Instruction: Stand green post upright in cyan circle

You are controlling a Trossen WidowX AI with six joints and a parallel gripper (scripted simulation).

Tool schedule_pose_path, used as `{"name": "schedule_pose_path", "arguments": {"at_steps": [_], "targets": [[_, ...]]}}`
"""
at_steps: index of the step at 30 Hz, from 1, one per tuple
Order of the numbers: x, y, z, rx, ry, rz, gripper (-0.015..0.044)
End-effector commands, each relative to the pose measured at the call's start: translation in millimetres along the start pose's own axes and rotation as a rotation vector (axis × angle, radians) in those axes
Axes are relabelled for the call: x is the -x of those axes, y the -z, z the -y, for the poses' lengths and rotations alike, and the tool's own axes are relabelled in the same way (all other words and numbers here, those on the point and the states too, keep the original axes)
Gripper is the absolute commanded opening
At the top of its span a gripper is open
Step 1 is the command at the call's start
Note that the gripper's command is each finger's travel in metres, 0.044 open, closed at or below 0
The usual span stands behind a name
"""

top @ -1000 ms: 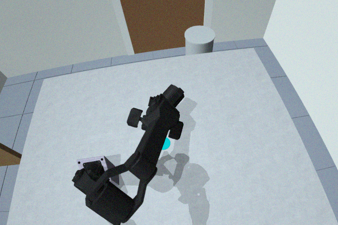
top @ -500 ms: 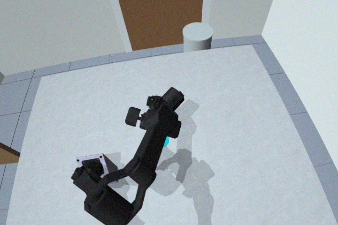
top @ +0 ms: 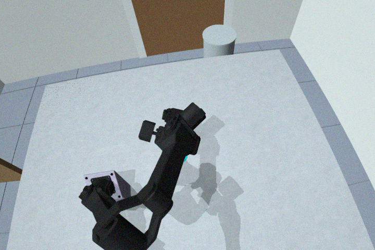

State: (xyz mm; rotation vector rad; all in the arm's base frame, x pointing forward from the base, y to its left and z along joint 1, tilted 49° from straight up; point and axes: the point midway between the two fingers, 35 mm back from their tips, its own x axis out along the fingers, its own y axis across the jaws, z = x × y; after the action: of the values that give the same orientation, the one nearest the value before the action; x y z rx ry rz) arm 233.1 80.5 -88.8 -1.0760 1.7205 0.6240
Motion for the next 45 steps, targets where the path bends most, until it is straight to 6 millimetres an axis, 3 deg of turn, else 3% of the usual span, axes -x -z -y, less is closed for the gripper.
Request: {"name": "schedule_pose_path", "arguments": {"at_steps": [1, 45], "targets": [[0.6, 0.4, -0.7, 0.003, -0.012, 0.034, 0.0023], [-5.2, -0.7, -1.0, 0.026, -0.082, 0.297, 0.0023]]}}
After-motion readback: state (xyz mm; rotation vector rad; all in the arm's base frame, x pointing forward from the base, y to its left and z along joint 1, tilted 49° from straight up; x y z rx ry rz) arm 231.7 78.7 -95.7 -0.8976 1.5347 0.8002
